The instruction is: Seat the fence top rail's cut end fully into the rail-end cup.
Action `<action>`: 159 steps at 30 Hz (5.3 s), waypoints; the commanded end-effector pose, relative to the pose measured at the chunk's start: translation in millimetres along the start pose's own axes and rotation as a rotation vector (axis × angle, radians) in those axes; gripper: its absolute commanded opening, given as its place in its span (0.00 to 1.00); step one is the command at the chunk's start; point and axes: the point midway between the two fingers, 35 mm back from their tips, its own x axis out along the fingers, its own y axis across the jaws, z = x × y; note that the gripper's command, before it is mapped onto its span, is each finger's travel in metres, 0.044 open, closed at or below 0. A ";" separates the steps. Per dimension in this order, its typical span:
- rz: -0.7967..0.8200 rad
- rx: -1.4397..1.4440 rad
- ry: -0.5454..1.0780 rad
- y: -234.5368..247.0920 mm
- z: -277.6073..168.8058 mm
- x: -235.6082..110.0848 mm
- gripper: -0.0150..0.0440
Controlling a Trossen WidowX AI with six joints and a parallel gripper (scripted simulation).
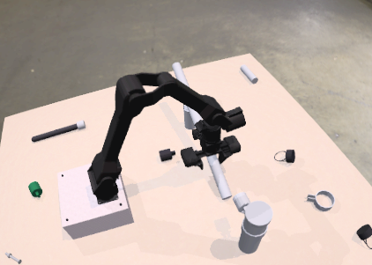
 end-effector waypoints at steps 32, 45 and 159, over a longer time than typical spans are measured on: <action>-0.005 -0.016 0.148 -8.8 -22.1 -39.2 0.25; -0.001 -0.029 0.265 -10.2 -38.6 -68.4 0.25; 0.018 -0.036 0.251 -11.7 -59.3 -73.7 0.25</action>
